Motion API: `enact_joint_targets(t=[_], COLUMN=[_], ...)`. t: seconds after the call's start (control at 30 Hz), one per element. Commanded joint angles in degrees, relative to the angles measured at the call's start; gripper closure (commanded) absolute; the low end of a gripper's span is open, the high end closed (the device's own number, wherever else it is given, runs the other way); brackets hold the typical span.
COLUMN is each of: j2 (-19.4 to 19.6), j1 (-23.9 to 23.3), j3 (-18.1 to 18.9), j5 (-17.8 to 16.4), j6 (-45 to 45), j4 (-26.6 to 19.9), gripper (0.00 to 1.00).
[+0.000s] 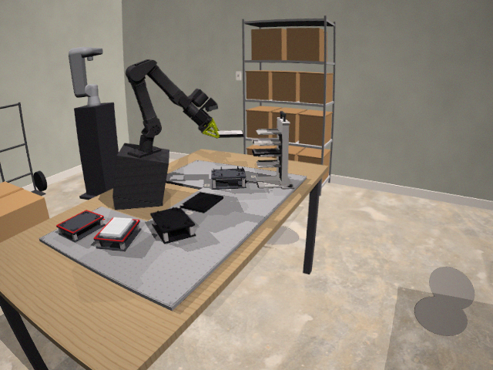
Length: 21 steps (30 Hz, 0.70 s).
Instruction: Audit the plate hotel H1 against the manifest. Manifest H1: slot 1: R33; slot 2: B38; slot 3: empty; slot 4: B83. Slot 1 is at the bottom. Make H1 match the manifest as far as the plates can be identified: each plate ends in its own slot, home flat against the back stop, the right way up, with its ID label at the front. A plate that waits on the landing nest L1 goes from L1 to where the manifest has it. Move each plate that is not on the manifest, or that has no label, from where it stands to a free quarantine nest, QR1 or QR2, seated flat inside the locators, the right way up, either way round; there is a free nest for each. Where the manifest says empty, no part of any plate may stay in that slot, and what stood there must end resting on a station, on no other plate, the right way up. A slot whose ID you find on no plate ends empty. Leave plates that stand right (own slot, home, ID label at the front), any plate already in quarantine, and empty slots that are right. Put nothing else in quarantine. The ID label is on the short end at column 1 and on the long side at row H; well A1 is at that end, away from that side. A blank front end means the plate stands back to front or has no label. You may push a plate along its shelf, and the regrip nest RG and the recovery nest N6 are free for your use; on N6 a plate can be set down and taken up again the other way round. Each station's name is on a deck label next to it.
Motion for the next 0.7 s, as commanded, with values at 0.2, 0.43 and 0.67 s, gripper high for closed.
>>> enact_joint_targets(t=[0.2,0.43,0.67], j2=[1.59,2.38,3.24], j1=[-0.24,-0.57,-0.77], j3=[-1.33,-2.03,-2.56], j5=[0.71,0.64,0.58], j6=[0.00,-0.14,-0.26], j4=[1.98,3.55,4.80], gripper=[0.14,0.14,0.14])
